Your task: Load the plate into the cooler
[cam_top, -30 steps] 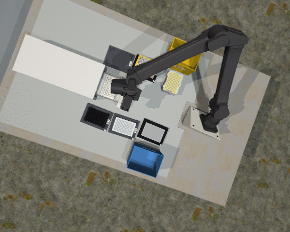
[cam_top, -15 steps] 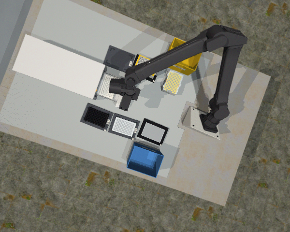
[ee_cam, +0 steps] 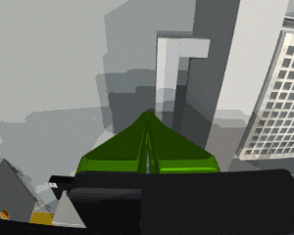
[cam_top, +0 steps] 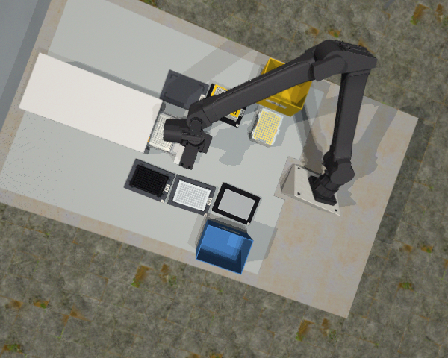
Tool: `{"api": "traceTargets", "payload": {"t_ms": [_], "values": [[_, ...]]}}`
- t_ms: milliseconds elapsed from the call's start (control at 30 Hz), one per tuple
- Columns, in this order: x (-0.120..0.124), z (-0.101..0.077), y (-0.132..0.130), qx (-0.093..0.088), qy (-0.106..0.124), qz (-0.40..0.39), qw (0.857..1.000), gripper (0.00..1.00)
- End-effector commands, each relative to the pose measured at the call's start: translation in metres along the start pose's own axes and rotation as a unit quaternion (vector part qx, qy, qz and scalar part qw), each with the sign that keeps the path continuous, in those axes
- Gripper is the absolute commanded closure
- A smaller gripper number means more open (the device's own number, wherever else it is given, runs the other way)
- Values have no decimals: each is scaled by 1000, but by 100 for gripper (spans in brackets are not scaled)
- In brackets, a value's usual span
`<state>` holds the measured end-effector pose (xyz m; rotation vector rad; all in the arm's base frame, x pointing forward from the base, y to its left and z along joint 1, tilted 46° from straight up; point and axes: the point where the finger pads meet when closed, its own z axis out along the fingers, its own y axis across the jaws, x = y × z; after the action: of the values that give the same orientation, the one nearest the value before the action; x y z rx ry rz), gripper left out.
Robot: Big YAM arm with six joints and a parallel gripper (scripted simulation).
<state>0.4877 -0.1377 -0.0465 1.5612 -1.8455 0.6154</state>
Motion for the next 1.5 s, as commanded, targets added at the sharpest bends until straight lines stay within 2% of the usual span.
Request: {"api": "traceTargets", "payload": {"t_ms": [0, 300, 1467], "values": [[3, 2, -26, 6, -3, 11, 1000, 100], [3, 2, -34, 9, -4, 16, 1000, 100], [3, 2, -34, 9, -4, 16, 1000, 100]]}}
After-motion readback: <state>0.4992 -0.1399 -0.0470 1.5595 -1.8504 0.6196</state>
